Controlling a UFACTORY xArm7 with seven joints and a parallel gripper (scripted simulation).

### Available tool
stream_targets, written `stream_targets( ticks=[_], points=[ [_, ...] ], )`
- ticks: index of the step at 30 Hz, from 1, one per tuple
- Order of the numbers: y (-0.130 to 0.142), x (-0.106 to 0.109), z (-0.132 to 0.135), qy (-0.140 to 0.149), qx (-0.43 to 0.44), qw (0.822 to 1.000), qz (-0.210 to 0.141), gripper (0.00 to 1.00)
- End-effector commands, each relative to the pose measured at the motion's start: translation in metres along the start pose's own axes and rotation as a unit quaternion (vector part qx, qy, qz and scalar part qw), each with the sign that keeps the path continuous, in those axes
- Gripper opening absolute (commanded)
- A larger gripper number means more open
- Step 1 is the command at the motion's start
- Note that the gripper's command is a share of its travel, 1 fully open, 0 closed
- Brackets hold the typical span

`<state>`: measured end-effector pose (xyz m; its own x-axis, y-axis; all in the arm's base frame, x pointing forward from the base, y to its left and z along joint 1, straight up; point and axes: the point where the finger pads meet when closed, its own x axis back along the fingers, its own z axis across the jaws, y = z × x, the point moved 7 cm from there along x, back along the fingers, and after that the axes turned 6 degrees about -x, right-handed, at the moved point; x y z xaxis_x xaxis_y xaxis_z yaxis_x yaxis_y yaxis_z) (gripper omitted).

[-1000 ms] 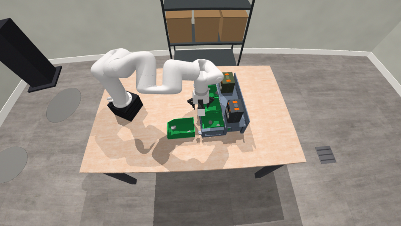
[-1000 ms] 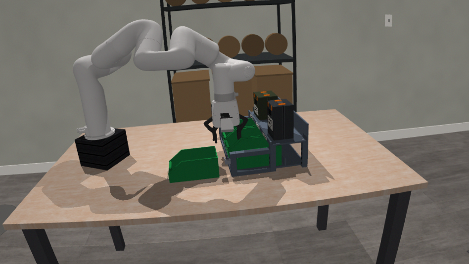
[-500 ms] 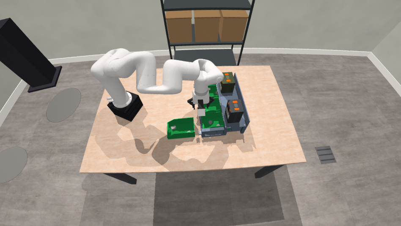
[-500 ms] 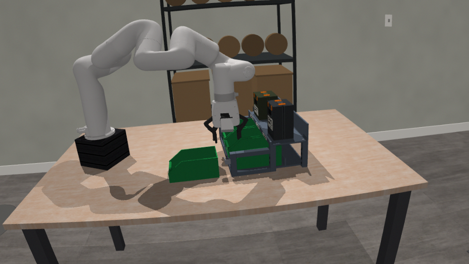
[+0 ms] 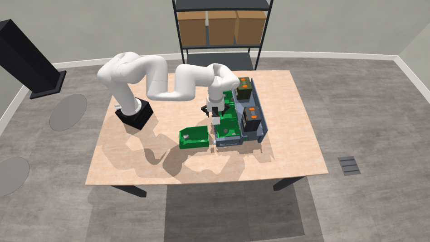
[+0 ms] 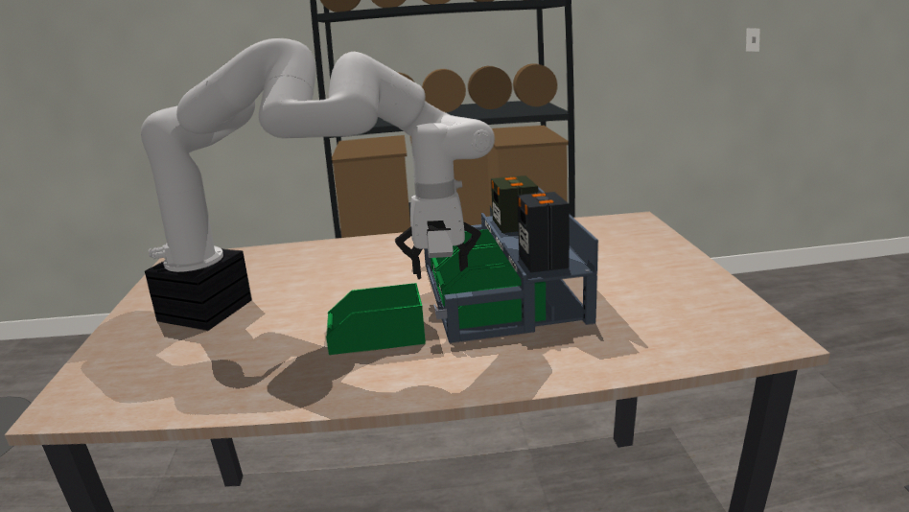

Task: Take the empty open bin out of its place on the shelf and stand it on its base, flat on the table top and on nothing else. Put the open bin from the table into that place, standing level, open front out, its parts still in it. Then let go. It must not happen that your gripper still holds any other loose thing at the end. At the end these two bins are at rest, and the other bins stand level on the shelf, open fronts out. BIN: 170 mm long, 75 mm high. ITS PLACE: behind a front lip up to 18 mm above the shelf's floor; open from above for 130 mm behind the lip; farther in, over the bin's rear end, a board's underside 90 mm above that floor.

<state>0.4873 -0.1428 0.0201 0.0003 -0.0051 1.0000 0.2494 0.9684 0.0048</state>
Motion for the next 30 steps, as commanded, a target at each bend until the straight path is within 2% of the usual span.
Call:
stream_targets(
  ticks=[1, 30],
  points=[
    [0.0, 0.0, -0.001, -0.002, 0.0, 1.0, 0.0, 0.95],
    [0.0, -0.015, -0.001, -0.002, 0.0, 1.0, 0.0, 0.95]
  ],
)
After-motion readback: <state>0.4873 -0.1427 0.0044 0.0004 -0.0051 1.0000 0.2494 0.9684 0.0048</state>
